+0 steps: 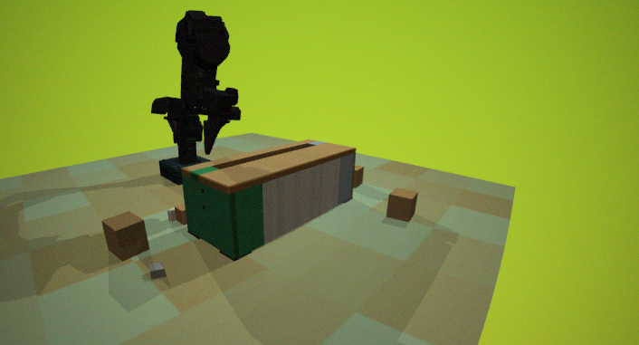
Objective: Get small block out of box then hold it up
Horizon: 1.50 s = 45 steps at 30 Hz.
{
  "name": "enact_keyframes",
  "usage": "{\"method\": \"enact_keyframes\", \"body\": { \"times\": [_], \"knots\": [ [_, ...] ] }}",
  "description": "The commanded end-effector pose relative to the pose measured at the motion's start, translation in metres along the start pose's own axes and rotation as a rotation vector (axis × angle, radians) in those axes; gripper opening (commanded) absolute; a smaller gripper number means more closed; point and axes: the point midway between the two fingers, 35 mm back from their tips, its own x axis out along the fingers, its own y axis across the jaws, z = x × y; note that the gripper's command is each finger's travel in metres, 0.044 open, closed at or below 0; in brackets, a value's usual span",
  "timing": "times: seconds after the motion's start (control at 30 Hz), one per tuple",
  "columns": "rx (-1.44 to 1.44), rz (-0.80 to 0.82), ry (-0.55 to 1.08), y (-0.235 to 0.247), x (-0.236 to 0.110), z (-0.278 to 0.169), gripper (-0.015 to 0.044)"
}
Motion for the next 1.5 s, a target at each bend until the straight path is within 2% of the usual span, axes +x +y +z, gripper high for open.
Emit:
{"method": "enact_keyframes", "body": {
  "times": [0.0,0.67,1.27,1.47],
  "knots": [
    [0.931,0.108,-0.061,-0.008,-0.004,-0.006,0.0285],
    [2.118,0.309,0.003,-0.021,-0.008,-0.015,0.0285],
    [3.141,0.508,0.254,-0.031,-0.014,-0.022,0.0285],
    [3.167,0.513,0.264,-0.031,-0.014,-0.022,0.0285]
  ]
}}
